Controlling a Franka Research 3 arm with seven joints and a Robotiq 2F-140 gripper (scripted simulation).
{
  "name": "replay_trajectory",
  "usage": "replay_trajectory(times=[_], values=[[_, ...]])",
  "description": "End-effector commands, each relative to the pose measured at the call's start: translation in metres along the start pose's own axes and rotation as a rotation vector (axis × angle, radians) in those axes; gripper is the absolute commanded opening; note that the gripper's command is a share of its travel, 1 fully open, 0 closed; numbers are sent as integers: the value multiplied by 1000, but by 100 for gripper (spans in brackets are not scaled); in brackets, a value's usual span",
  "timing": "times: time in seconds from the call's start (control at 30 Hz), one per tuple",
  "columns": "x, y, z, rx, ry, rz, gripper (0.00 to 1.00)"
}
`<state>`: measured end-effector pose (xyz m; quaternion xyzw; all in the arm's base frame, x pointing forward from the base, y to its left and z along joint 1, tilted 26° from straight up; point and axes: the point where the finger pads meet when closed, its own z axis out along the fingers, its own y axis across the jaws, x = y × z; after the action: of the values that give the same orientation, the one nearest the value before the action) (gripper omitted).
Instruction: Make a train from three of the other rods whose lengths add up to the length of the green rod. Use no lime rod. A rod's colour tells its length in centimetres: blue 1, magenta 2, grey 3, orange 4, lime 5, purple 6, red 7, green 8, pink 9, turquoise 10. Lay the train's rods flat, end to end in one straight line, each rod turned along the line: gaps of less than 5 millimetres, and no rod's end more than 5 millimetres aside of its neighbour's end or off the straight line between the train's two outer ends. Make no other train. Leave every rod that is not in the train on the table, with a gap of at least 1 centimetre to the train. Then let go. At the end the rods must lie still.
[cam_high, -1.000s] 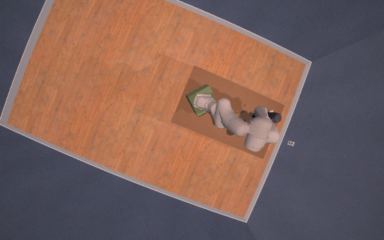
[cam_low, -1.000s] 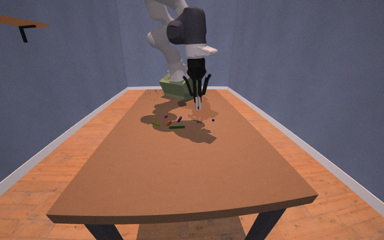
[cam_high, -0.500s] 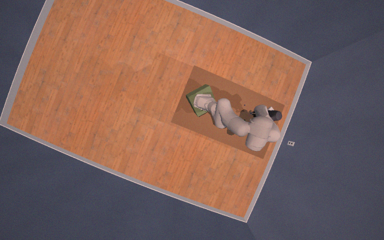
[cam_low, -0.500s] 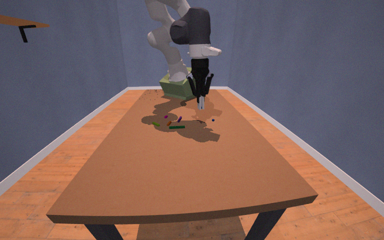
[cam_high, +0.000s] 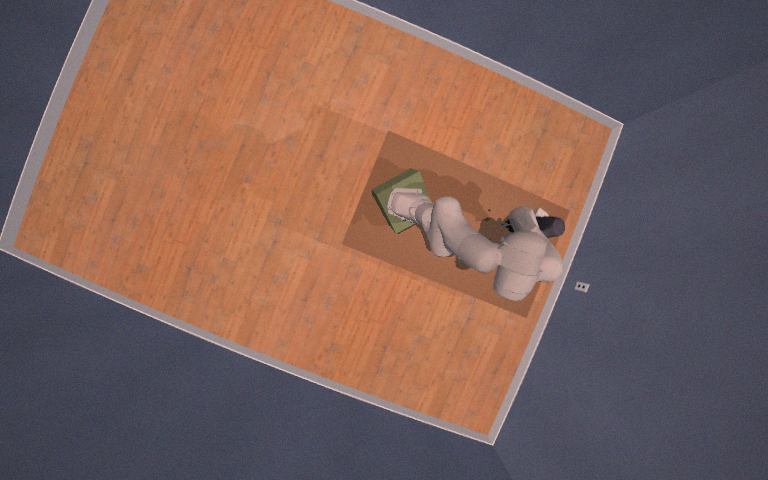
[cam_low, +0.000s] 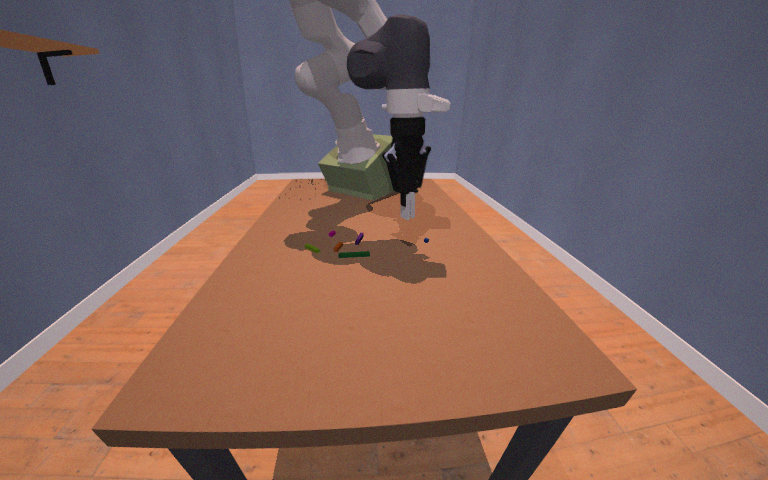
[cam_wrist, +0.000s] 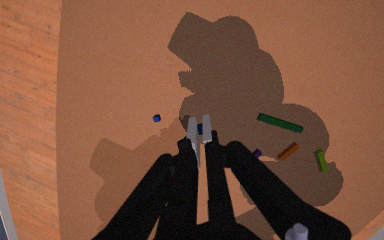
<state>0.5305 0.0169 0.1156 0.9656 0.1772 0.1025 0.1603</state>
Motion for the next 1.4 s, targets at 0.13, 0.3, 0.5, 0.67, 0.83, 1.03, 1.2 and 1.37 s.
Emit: replay_trajectory(times=[0.13, 0.3, 0.5, 0.67, 0.83, 1.03, 1.2, 1.37], values=[[3, -7, 1, 5, -10, -231, 3], [5, -12, 1, 0, -11, -319, 3], [7, -17, 1, -5, -12, -425, 3], [9, -21, 2, -9, -13, -505, 3], [11, -26, 2, -14, -15, -594, 3], [13, -31, 3, -21, -18, -700, 3], [15, -35, 3, -26, -20, -782, 3], [17, -40, 3, -31, -23, -871, 3]])
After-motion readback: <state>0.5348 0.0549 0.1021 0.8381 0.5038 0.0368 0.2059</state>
